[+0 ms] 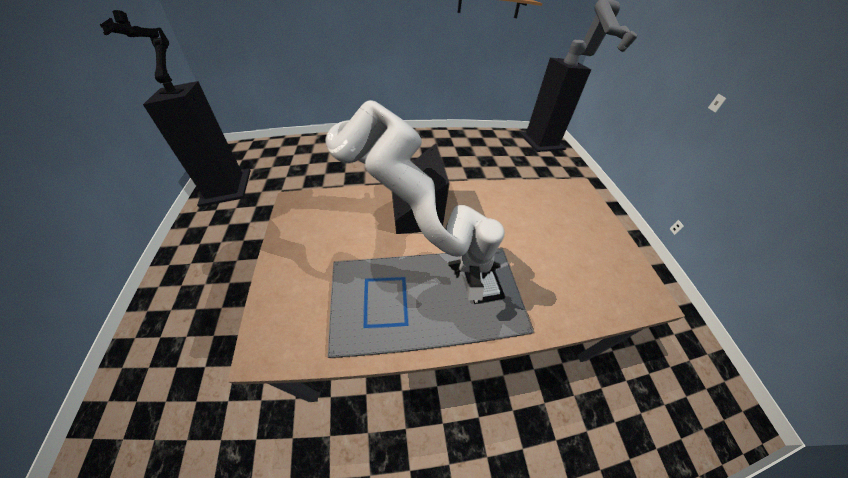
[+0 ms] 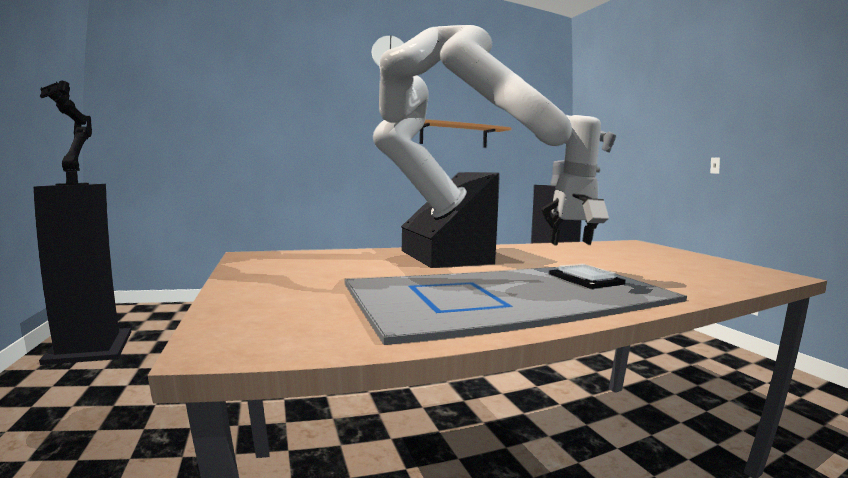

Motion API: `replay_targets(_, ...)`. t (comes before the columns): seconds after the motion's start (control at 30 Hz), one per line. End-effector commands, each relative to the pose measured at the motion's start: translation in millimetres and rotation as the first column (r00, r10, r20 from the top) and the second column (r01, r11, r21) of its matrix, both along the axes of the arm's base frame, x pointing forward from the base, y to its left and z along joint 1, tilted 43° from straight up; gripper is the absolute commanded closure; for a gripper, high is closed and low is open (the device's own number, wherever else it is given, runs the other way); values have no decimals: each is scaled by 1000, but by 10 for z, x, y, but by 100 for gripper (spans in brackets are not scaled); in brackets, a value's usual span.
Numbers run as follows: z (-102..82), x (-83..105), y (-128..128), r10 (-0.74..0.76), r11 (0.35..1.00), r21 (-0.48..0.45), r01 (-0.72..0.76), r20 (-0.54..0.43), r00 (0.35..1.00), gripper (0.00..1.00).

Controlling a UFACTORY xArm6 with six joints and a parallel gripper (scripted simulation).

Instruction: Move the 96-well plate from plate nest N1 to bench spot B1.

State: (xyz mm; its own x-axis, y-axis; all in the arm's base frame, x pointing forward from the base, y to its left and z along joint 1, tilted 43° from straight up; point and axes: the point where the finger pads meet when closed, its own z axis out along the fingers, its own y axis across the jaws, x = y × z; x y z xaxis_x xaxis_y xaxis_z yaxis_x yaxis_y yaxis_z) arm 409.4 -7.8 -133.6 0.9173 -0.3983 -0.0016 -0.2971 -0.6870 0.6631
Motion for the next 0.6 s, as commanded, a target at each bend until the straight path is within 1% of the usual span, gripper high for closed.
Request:
replay_targets(0.0,-118,15,178,111,994,-3,-111,-9,994,0)
replay_targets(0.1,-205,17,298,111,994,-3,-111,-9,994,0)
replay_targets(0.13,-205,17,298,111,994,-3,-111,-9,994,0)
replay_targets(0.27,-324,1,460,241,970,-5,-241,-24,970,0)
replay_targets(0.3,-353,-4,500,255,967,-5,-255,-25,967,0)
replay_targets(0.33,-383,-8,540,255,967,-5,-255,-25,967,0)
replay_targets(0.4,-383,-8,540,255,967,-5,-255,-25,967,0)
replay_targets(0.47,-442,-17,620,255,967,-5,-255,-25,967,0)
replay_targets(0.57,-446,-17,625,255,967,-5,-255,-25,967,0)
